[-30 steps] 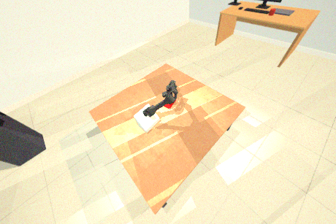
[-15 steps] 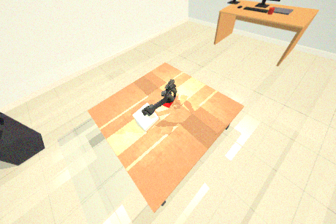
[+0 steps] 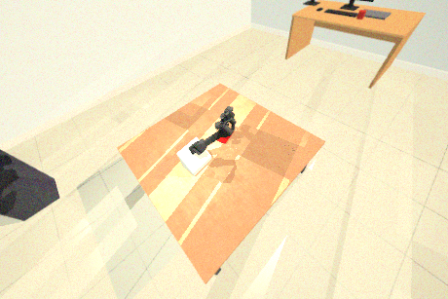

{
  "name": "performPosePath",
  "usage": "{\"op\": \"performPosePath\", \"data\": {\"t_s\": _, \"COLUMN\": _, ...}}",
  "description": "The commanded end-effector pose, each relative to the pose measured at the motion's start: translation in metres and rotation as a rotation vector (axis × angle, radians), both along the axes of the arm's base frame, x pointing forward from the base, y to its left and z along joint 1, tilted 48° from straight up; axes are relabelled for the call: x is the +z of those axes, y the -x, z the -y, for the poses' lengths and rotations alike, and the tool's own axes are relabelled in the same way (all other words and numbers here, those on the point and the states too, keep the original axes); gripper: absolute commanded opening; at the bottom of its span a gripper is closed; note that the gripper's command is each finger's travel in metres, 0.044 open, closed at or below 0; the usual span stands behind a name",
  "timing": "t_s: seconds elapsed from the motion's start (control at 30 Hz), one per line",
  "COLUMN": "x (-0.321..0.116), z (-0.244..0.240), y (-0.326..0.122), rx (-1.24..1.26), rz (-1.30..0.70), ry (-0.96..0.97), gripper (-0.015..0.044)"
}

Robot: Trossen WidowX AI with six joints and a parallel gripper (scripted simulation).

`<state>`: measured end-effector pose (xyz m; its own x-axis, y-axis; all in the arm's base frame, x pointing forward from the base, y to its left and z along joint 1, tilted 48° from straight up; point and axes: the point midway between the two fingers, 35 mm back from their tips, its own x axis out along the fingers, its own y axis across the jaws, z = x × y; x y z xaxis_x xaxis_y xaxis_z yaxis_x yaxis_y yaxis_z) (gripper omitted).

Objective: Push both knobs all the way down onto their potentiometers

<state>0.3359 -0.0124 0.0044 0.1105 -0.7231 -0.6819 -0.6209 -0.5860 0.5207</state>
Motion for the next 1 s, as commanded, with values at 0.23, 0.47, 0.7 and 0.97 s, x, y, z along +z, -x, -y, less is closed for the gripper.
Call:
{"op": "performPosePath", "data": {"t_s": 0.23, "x": 0.0004, "z": 0.0003, "y": 0.0009, "rx": 0.004, "rz": -0.005, "ry": 0.007, "gripper": 0.0000}}
{"op": "performPosePath", "data": {"t_s": 0.47, "x": -0.0009, "z": 0.0017, "y": 0.0007, "rx": 0.004, "rz": -0.004, "ry": 0.007, "gripper": 0.0000}}
{"op": "performPosePath", "data": {"t_s": 0.7, "x": -0.0014, "z": 0.0024, "y": 0.0006, "rx": 0.004, "rz": -0.004, "ry": 0.007, "gripper": 0.0000}}
{"op": "performPosePath", "data": {"t_s": 0.97, "x": -0.0028, "z": 0.0038, "y": 0.0004, "rx": 0.004, "rz": -0.004, "ry": 0.007, "gripper": 0.0000}}
